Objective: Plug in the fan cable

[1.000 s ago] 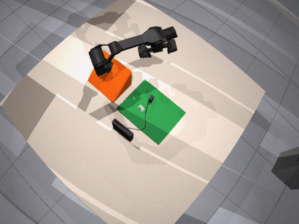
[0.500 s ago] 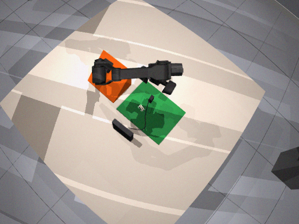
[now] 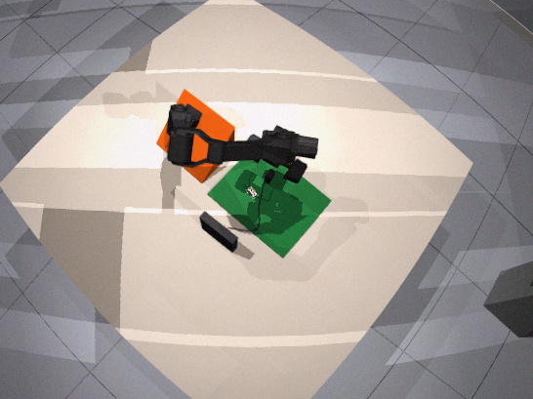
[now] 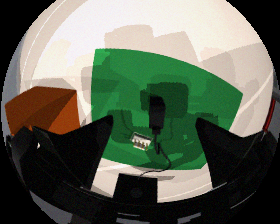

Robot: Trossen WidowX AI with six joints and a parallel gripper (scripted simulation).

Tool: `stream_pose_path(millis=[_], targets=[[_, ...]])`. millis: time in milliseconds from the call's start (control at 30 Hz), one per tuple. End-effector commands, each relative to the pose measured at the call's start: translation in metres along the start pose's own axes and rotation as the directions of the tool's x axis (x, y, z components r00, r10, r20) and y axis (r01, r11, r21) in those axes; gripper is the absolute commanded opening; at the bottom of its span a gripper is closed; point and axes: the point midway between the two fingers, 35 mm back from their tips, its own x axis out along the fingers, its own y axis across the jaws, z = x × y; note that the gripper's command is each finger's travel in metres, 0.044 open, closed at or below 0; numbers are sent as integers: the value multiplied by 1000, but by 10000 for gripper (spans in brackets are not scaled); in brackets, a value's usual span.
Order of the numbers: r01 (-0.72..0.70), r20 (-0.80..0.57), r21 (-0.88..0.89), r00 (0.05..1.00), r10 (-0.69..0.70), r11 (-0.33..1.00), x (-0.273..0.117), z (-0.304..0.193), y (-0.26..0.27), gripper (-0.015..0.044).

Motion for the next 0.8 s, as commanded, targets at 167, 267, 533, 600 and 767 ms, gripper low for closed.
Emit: stream_pose_path(millis=[167, 267, 533, 600, 767], targets=[[14, -4, -4, 1000, -14, 1000, 10, 0, -2, 440], [14, -4, -4, 1000, -14, 1000, 15, 0, -2, 440], [14, -4, -4, 1000, -14, 1000, 29, 0, -2, 440], [14, -4, -4, 1000, -14, 1000, 32, 0, -2, 440], [14, -5, -3, 1000, -14, 1000, 40, 0, -2, 440]])
